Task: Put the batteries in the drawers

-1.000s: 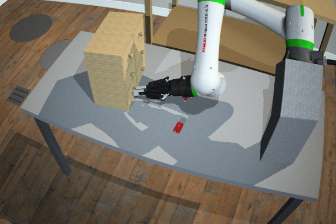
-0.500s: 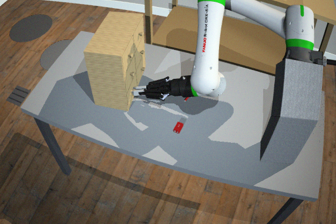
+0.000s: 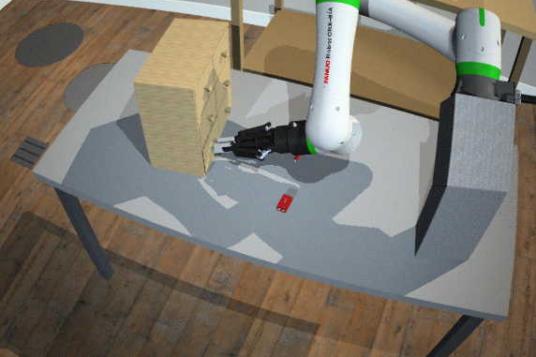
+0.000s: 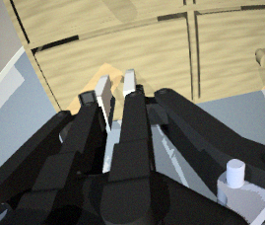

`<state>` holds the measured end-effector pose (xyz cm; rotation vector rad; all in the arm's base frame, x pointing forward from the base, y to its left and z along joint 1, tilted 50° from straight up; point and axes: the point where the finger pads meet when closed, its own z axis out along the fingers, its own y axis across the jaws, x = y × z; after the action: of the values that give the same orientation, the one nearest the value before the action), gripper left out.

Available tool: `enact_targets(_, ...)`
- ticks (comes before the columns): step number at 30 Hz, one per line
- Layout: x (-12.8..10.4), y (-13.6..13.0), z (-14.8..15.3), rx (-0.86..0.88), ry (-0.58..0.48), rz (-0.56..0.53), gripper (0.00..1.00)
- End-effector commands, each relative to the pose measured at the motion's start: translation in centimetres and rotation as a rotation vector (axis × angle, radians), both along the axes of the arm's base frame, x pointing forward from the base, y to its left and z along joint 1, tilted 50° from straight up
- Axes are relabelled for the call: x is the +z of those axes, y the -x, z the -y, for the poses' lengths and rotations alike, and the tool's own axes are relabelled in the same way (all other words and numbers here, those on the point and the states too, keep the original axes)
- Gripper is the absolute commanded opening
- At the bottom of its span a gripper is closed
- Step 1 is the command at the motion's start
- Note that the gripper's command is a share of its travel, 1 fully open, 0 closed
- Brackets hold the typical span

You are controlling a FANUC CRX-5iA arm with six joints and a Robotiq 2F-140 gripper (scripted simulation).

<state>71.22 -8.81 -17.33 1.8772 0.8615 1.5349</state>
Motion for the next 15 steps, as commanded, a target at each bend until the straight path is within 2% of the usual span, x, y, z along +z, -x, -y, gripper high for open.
enact_targets(1, 0.0, 0.2, 0.0, 0.0, 0.0, 0.0, 0.08)
enact_targets(15, -0.1, 1.3, 0.3, 0.0, 0.0, 0.0, 0.08)
